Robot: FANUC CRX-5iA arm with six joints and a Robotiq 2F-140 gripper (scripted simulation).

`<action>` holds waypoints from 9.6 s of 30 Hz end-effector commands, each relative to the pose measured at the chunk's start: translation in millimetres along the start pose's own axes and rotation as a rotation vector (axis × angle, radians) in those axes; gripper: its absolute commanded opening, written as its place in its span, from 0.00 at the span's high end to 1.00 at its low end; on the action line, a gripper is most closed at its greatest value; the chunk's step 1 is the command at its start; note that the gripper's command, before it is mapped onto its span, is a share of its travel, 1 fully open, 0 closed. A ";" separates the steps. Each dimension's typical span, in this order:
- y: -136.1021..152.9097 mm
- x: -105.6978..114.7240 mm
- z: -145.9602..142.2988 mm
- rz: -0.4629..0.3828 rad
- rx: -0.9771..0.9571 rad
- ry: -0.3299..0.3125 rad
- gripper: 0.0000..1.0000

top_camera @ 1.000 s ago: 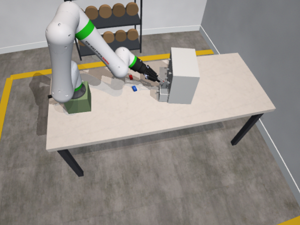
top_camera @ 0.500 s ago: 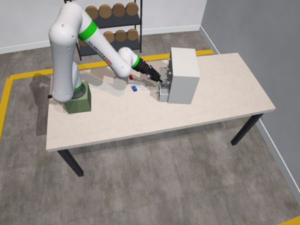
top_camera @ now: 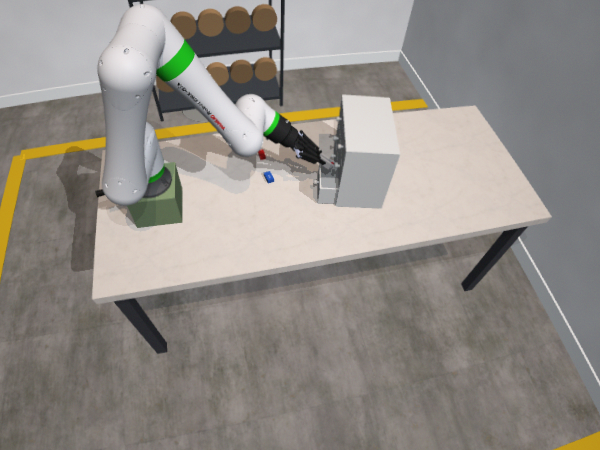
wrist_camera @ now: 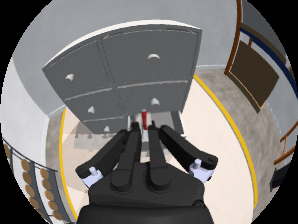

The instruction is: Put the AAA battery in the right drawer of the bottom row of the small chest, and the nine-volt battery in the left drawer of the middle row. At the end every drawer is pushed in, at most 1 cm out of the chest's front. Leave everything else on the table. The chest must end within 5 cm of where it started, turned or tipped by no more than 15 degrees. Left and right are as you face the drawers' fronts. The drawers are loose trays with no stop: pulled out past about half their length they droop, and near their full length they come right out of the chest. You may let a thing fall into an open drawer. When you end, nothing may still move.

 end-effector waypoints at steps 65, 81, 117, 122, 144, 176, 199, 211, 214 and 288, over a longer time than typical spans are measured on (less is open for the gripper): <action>55.1 74.3 -4.9 0.000 0.000 0.000 0.00; 96.1 129.5 -8.5 0.000 0.000 0.000 0.00; 98.9 141.8 -8.6 -0.051 0.000 -0.004 0.00; 94.0 143.0 -8.3 -0.097 0.000 -0.009 0.00; 81.6 144.8 -10.6 -0.167 -0.003 -0.019 0.00; 64.8 146.2 -5.0 -0.369 0.000 -0.030 0.00; 33.1 144.3 -2.9 -0.717 0.000 -0.062 0.00; 23.5 142.1 -2.1 -0.830 0.000 -0.072 0.00; 22.0 141.6 -1.9 -0.848 0.000 -0.074 0.00; 25.8 220.6 13.1 -0.791 -1.308 0.504 0.00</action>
Point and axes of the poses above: the point where the finger pads meet when closed, its own x axis back along the fingers, its own z axis across the jaws, y = z × x, the point moved 7 cm from there along x, back along the fingers, and after that the axes turned 5 degrees about x, right-handed, at the moved point
